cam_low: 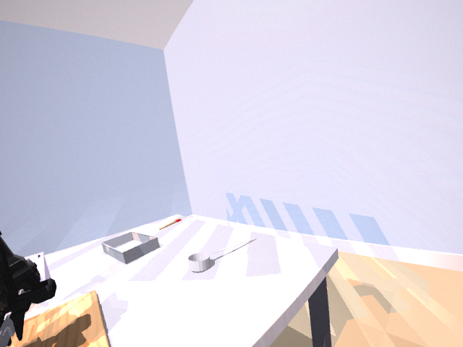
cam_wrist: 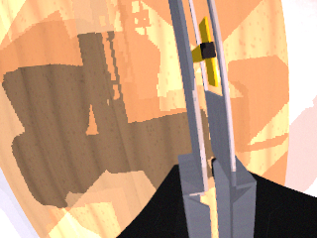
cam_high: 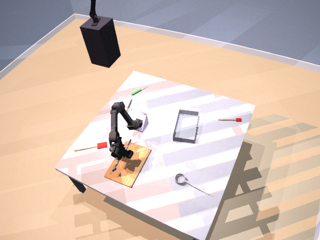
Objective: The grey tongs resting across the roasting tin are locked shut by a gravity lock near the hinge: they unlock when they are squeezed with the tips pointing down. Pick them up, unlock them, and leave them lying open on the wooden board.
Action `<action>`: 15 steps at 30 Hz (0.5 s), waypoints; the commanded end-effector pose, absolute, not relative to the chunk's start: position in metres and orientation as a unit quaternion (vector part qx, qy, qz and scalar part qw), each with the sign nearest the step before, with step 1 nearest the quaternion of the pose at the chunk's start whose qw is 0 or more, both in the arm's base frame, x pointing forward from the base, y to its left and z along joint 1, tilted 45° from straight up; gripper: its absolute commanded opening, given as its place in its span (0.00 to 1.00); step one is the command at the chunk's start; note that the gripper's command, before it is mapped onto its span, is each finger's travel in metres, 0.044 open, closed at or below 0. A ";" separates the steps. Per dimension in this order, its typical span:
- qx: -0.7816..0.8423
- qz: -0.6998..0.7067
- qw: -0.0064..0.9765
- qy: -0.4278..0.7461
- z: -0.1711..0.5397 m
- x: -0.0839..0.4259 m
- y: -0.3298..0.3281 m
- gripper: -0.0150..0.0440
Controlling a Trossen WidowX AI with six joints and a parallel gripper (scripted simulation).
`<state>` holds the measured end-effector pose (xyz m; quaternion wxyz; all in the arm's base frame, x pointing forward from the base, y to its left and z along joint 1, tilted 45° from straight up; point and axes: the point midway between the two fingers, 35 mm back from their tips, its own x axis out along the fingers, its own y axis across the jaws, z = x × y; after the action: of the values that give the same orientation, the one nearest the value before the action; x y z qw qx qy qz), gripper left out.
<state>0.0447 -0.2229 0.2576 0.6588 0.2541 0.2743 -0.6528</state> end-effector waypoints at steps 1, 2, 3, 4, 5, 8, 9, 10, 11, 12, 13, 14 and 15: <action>0.251 -0.651 0.662 0.274 0.254 0.044 -0.226 0.00; 0.251 -0.651 0.662 0.274 0.254 0.043 -0.227 0.00; 0.251 -0.651 0.662 0.274 0.254 0.043 -0.227 0.00; 0.251 -0.651 0.662 0.274 0.254 0.043 -0.227 0.00; 0.251 -0.651 0.662 0.274 0.254 0.043 -0.227 0.00; 0.253 -0.653 0.659 0.275 0.254 0.043 -0.226 0.13; 0.253 -0.653 0.659 0.275 0.254 0.043 -0.226 0.18; 0.253 -0.653 0.659 0.275 0.254 0.043 -0.226 0.22; 0.253 -0.653 0.659 0.275 0.254 0.043 -0.226 0.27; 0.253 -0.653 0.659 0.275 0.254 0.043 -0.226 0.31; 0.253 -0.653 0.659 0.275 0.254 0.043 -0.226 0.36; 0.253 -0.653 0.659 0.275 0.254 0.043 -0.226 0.40; 0.253 -0.653 0.659 0.275 0.254 0.043 -0.226 0.44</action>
<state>0.0432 -0.2259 0.2540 0.6591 0.2528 0.2747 -0.6529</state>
